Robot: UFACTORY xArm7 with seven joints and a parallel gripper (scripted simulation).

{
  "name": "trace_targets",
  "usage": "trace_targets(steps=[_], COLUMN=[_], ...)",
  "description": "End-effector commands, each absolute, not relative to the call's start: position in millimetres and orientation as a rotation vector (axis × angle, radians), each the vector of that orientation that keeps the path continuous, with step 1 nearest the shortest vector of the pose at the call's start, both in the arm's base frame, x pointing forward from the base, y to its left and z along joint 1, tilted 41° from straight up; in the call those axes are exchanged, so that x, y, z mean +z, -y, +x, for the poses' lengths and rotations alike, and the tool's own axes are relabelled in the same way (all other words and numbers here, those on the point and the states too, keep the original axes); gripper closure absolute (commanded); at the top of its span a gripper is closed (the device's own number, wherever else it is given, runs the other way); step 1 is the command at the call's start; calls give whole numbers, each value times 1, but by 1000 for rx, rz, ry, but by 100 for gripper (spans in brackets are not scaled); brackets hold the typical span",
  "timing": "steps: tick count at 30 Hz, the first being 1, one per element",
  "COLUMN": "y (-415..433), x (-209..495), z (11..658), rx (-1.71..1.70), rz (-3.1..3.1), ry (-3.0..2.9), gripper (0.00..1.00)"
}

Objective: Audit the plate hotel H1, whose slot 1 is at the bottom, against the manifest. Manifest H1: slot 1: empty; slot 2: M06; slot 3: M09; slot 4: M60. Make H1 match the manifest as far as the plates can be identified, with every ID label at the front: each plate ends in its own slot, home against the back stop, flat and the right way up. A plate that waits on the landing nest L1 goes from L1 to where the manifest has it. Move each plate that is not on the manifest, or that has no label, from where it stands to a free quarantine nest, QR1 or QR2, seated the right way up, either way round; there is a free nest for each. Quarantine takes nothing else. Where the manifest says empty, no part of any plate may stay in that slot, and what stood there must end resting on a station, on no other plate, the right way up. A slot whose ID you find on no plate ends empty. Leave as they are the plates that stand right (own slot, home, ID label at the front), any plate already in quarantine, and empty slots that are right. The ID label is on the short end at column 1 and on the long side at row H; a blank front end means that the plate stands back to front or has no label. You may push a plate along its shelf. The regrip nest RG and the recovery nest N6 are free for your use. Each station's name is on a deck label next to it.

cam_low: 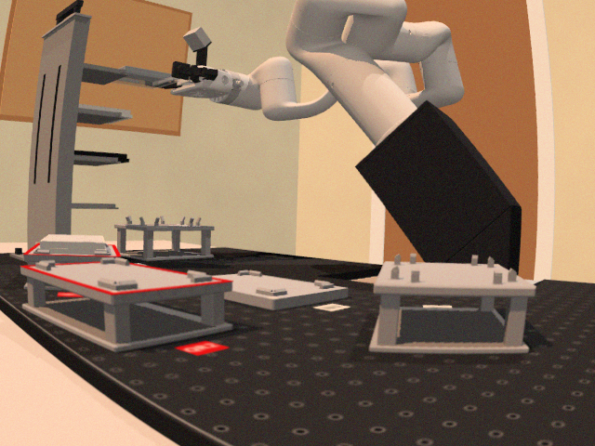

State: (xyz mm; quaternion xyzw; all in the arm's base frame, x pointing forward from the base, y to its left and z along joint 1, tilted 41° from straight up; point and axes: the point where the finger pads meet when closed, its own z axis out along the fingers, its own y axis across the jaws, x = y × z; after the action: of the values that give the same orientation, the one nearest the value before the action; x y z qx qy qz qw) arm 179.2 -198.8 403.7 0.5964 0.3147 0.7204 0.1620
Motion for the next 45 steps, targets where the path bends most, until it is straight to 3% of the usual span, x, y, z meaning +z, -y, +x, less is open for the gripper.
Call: trace_targets(steps=[1, 45], y=[198, 185], x=[404, 409], z=[183, 231], rx=[2053, 2054], rz=[1702, 1702], ry=[-899, -900], gripper=[100, 100])
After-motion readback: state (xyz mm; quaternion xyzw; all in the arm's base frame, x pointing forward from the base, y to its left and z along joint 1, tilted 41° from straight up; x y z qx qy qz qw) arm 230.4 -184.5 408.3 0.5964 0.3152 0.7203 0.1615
